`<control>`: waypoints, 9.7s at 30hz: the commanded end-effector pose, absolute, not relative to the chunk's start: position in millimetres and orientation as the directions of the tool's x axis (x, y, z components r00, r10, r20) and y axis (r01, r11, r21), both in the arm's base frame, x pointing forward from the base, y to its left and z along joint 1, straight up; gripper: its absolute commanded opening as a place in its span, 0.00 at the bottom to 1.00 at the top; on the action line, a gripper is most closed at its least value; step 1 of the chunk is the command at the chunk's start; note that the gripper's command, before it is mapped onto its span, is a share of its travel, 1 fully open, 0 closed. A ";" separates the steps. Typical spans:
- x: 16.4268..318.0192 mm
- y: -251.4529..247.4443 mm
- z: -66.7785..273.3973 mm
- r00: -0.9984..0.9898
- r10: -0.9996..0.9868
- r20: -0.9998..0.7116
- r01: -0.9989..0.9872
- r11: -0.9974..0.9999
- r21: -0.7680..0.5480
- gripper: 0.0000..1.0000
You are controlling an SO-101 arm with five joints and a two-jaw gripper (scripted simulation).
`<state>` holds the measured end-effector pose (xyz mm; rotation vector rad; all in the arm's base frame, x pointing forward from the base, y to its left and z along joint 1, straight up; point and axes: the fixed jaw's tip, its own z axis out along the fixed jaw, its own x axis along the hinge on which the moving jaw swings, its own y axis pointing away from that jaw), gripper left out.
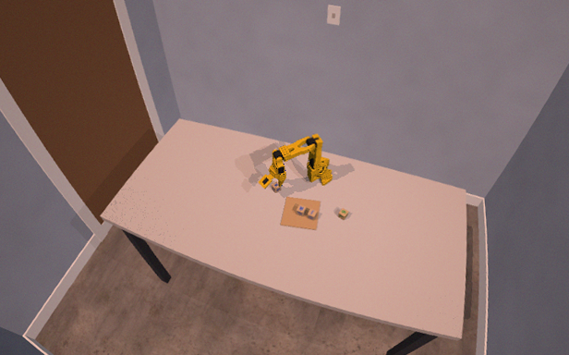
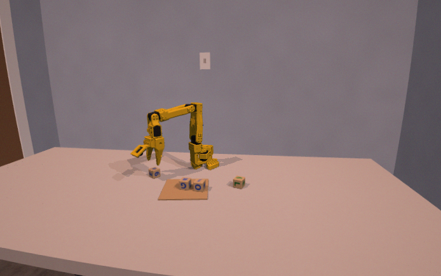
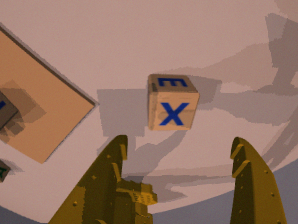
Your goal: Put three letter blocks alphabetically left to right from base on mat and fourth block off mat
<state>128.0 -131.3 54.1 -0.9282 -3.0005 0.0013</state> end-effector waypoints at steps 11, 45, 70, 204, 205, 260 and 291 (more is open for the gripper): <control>134.3 -139.1 48.4 -0.819 0.570 -0.065 0.572 0.820 -0.015 0.35; 134.1 -139.2 25.9 -0.819 0.570 -0.065 0.572 0.820 -0.016 0.35; 129.2 -146.2 26.0 -0.819 0.570 -0.064 0.572 0.820 -0.018 0.21; 109.7 -158.4 72.7 -0.908 -0.420 -0.011 -0.418 0.906 -0.066 0.00; 109.1 -159.0 72.6 -0.891 -0.455 -0.008 -0.453 0.889 -0.066 0.00; 90.3 -188.9 67.7 0.494 -0.867 0.067 -0.869 -0.495 0.002 0.00; 88.9 -192.8 67.0 0.674 -0.736 0.064 -0.738 -0.674 0.018 0.00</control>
